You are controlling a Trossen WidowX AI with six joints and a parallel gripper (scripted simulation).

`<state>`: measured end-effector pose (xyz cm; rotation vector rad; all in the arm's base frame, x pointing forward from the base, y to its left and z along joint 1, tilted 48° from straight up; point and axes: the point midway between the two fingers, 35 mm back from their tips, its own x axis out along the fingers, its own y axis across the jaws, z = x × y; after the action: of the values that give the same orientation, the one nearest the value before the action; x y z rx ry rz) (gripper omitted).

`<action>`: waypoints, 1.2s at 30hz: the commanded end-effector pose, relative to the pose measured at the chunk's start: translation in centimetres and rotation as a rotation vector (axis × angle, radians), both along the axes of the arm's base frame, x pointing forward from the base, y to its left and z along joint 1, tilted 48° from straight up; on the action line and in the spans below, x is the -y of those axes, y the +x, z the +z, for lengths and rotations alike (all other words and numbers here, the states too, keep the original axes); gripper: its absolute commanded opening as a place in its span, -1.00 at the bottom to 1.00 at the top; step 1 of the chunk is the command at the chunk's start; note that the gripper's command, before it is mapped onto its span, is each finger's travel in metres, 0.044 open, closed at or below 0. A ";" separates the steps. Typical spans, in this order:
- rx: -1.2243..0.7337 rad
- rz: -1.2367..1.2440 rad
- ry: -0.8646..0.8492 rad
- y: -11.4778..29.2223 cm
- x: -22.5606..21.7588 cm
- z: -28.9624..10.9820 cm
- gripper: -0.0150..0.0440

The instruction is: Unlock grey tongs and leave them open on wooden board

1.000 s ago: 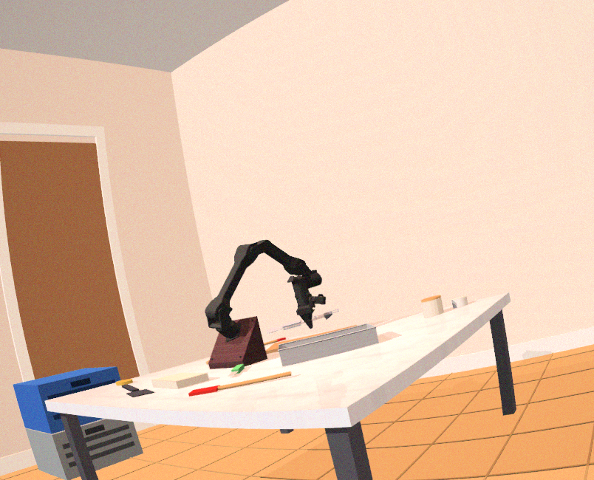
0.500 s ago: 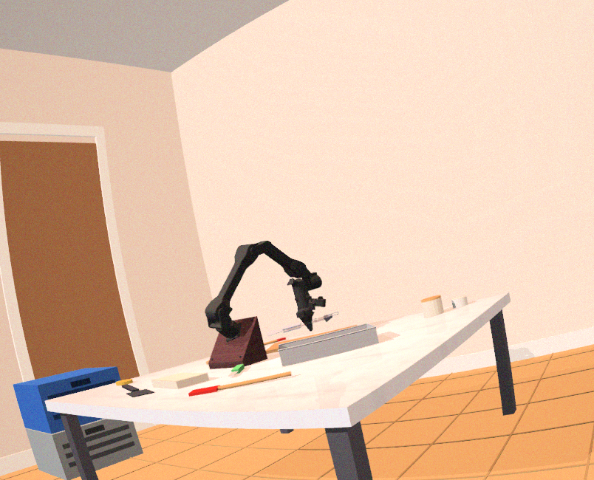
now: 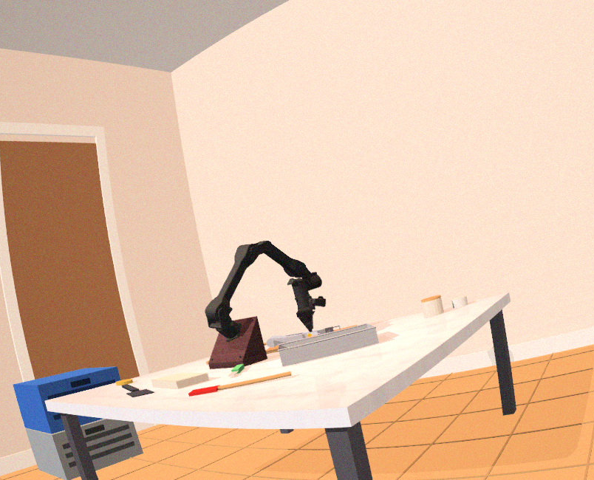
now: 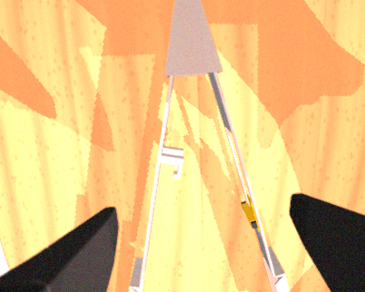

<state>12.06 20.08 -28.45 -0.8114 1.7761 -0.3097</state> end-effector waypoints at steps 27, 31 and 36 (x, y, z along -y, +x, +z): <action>-0.012 -0.006 -0.062 7.9 2.1 17.2 1.00; -0.006 -0.011 -0.052 8.4 -0.2 19.5 1.00; -0.004 -0.014 -0.048 8.5 -1.1 20.5 1.00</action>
<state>20.49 20.70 -8.43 -0.8437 1.7805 -0.3580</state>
